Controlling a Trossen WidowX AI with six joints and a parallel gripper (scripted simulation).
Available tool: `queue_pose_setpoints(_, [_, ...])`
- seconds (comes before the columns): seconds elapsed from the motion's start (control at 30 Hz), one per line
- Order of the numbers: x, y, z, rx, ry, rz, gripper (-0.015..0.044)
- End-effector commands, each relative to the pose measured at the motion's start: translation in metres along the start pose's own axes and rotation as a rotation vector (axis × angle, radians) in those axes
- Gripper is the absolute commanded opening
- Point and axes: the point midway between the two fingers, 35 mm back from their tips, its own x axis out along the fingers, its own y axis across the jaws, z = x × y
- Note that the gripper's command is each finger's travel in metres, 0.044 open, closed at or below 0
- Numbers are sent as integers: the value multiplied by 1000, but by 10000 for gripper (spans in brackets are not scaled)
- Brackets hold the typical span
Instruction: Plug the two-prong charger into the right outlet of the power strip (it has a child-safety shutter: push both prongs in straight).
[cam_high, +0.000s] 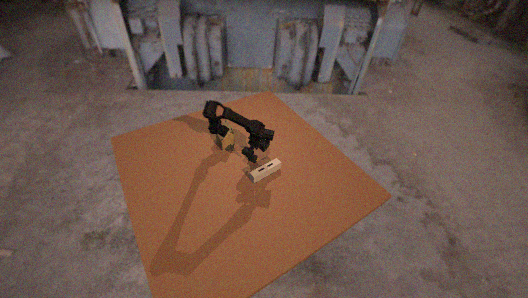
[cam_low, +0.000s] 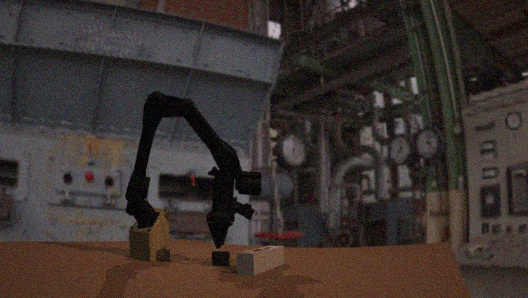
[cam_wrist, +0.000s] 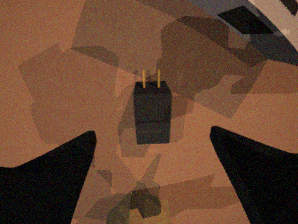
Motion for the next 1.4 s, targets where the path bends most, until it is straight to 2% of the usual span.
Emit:
queue_pose_setpoints(0.0, [5, 0, 1, -6, 0, -5, 440])
queue_pose_setpoints(0.93, [48, 0, 3, -5, 1, -7, 440])
queue_pose_setpoints(1.33, [45, 0, 3, 2, 0, -1, 125])
queue_pose_setpoints(1.37, [45, 0, 3, 2, 0, -1, 118])
